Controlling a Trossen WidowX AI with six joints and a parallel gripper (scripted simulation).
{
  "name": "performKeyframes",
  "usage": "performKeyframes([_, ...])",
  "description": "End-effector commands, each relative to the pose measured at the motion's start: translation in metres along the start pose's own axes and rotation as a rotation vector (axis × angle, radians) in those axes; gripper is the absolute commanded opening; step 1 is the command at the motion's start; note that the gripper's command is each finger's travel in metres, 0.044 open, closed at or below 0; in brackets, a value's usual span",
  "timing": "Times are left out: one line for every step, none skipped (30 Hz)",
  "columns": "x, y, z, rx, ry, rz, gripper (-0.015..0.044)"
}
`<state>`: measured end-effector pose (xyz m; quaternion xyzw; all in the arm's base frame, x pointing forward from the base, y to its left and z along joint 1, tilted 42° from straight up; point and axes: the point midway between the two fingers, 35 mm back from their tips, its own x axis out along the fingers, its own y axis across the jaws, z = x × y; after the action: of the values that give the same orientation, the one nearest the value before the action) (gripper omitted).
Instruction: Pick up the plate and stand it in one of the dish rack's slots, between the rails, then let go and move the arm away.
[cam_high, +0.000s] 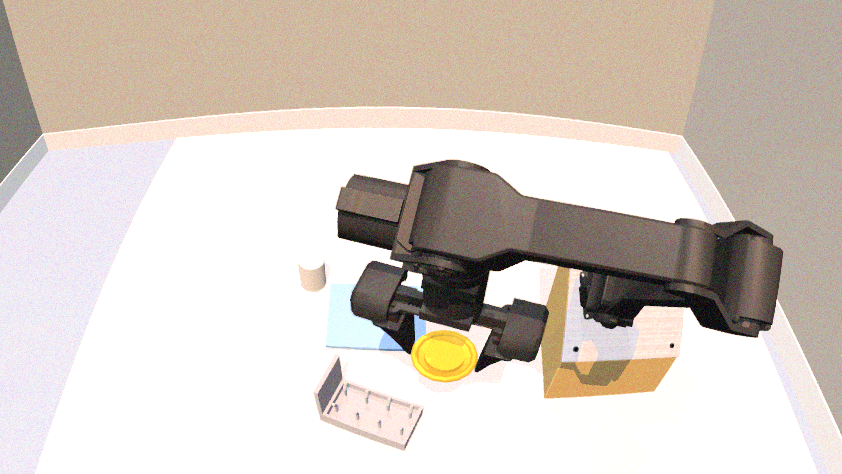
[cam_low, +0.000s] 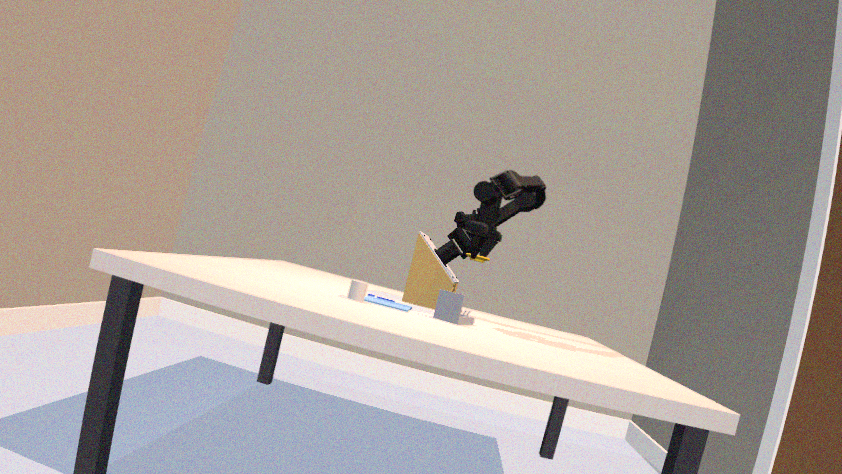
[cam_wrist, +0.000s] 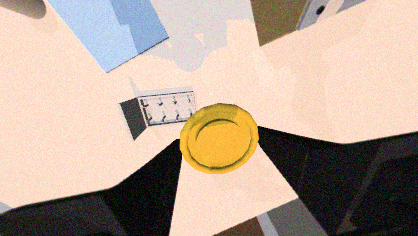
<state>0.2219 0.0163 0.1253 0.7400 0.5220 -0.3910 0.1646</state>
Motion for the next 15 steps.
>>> performKeyframes([0.002,-0.005,0.000,0.034,0.004,-0.007,0.0000])
performKeyframes([0.002,-0.005,0.000,0.034,0.004,-0.007,0.0000])
performKeyframes([0.003,-0.005,0.000,0.031,0.000,-0.008,0.0000])
performKeyframes([0.004,-0.005,0.001,0.025,-0.012,-0.009,0.0000])
performKeyframes([0.007,-0.004,0.003,0.014,-0.031,-0.012,0.0000])
performKeyframes([0.011,-0.004,0.006,0.001,-0.055,-0.015,0.0000])
performKeyframes([0.014,-0.004,0.008,-0.013,-0.079,-0.017,0.0000])
performKeyframes([0.017,-0.003,0.011,-0.026,-0.103,-0.019,0.0000])
performKeyframes([0.021,-0.003,0.013,-0.040,-0.126,-0.021,0.0000])
performKeyframes([0.024,-0.002,0.015,-0.053,-0.149,-0.023,0.0000])
performKeyframes([0.027,-0.002,0.018,-0.067,-0.173,-0.024,0.0000])
performKeyframes([0.030,-0.001,0.020,-0.081,-0.196,-0.024,0.0000])
performKeyframes([0.033,-0.001,0.022,-0.095,-0.219,-0.025,0.0000])
performKeyframes([0.036,0.000,0.024,-0.109,-0.242,-0.025,0.0000])
performKeyframes([0.039,0.000,0.027,-0.123,-0.264,-0.024,0.0000])
